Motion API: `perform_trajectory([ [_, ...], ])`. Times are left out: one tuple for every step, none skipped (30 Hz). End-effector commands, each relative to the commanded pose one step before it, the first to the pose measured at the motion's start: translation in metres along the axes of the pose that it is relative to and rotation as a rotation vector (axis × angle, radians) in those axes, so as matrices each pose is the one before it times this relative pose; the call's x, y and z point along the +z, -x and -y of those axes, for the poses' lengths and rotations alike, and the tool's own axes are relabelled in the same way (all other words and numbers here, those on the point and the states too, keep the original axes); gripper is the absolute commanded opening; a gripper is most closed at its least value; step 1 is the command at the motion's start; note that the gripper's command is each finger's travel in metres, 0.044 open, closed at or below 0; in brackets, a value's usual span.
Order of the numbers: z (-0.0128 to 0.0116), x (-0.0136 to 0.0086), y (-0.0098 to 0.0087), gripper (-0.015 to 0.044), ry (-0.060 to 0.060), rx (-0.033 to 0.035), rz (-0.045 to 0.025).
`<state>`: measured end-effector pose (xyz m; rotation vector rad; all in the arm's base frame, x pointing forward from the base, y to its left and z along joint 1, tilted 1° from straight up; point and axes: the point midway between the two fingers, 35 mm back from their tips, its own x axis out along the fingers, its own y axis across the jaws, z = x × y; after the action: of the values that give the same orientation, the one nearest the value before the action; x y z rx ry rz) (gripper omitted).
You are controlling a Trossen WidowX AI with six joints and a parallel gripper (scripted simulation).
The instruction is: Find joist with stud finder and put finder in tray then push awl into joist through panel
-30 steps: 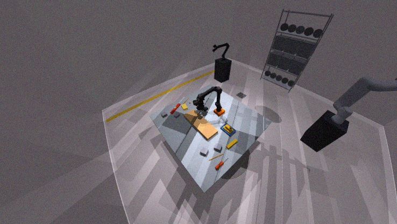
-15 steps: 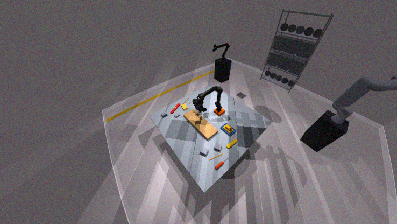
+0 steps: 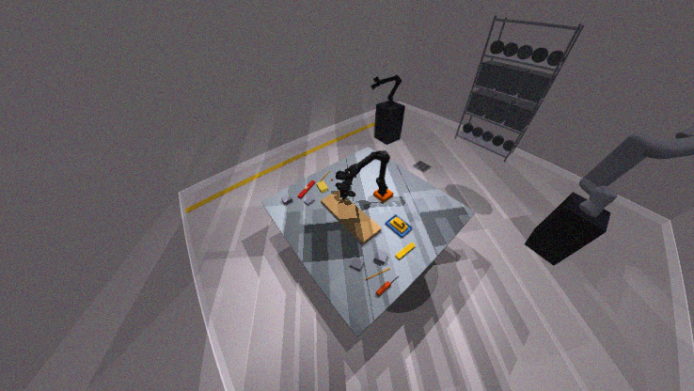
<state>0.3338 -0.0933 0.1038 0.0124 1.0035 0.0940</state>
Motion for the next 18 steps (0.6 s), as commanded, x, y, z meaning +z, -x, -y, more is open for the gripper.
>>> perform_trajectory([
  [0.00979,0.01116,-0.00062,0.0,-0.0218,-0.00617,0.10073],
  [0.00015,0.00087,-0.00025,0.0,-0.0004,0.00162,0.00896],
  [-0.0002,0.00133,-0.00045,0.0,-0.0001,0.00393,0.01424],
  [-0.0003,0.00184,-0.00057,0.0,0.0,0.00558,0.01991],
  [-0.00074,0.00259,-0.00083,0.0,0.0028,0.00723,0.02451],
  [-0.00087,0.00283,-0.00083,0.0,0.0036,0.00822,0.0272],
  [-0.00067,0.00249,-0.00057,0.0,0.0022,0.00806,0.02664],
  [-0.00056,0.00225,-0.00036,0.0,0.0015,0.008,0.0262],
  [-0.00062,0.0022,-0.00025,0.0,0.0019,0.00815,0.02598],
  [-0.00067,0.00215,-0.00015,0.0,0.0024,0.0083,0.02575],
  [-0.00074,0.0021,-0.00005,0.0,0.0028,0.00846,0.02551],
  [-0.0008,0.00206,0.00006,0.0,0.0033,0.00861,0.02526],
  [-0.00087,0.00202,0.00016,0.0,0.0037,0.00877,0.025],
  [-0.00094,0.00198,0.00026,0.0,0.0041,0.00893,0.02473],
  [-0.00101,0.00194,0.00035,0.0,0.0045,0.00909,0.02446],
  [-0.00109,0.0019,0.00045,0.0,0.005,0.00926,0.0242],
  [-0.00117,0.00187,0.00055,0.0,0.0054,0.00942,0.0239],
  [-0.00125,0.00184,0.00064,0.0,0.0058,0.00959,0.0236],
])
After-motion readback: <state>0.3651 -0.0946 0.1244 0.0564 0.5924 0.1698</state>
